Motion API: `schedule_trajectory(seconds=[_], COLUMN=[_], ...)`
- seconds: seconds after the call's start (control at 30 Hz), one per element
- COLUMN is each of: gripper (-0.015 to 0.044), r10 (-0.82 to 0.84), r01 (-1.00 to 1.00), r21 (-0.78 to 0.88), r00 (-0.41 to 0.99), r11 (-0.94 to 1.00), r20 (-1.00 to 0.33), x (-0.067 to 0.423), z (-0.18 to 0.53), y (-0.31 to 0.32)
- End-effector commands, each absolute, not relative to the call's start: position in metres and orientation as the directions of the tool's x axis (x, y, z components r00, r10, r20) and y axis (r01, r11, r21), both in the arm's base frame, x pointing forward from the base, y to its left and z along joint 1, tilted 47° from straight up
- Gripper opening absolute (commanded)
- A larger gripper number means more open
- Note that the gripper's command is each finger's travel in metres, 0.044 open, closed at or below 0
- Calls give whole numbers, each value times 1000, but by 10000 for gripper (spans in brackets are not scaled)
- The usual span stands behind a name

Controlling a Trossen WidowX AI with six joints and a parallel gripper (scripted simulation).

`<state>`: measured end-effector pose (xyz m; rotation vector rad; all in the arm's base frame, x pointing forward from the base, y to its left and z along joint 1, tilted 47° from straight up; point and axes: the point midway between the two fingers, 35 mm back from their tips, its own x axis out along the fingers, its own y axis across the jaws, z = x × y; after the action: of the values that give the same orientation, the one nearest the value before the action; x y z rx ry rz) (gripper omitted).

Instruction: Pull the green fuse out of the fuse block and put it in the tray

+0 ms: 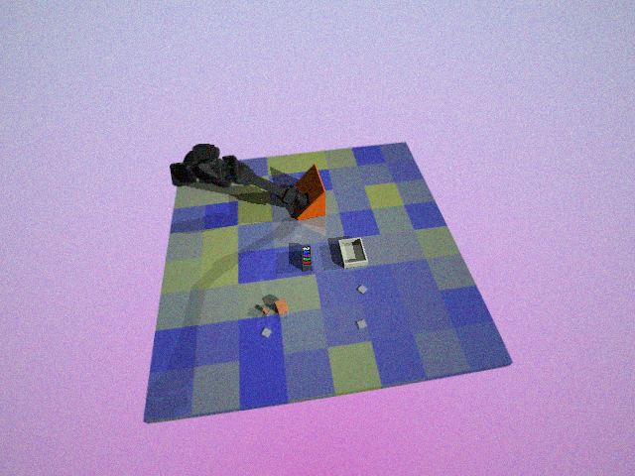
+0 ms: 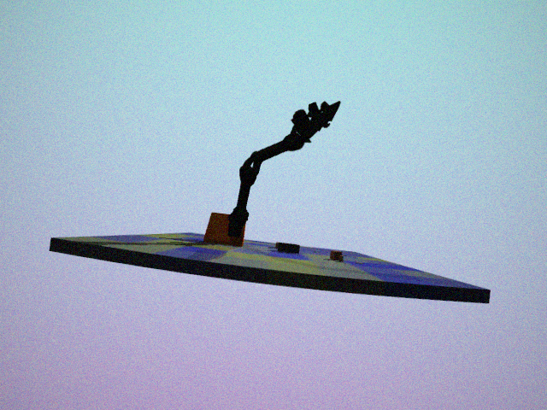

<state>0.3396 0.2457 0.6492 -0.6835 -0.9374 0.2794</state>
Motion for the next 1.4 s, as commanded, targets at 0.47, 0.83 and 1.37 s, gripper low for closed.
schedule_trajectory(seconds=[0.47, 0.83, 1.37], gripper=[66, 66, 66], r10=[412, 177, -325], r01=[-409, -30, 788], r21=[-91, 322, 262], r00=[911, 881, 497], r11=[908, 946, 557], r20=[23, -439, -805], x=[448, 461, 391], z=[450, 296, 127], y=[256, 221, 122])
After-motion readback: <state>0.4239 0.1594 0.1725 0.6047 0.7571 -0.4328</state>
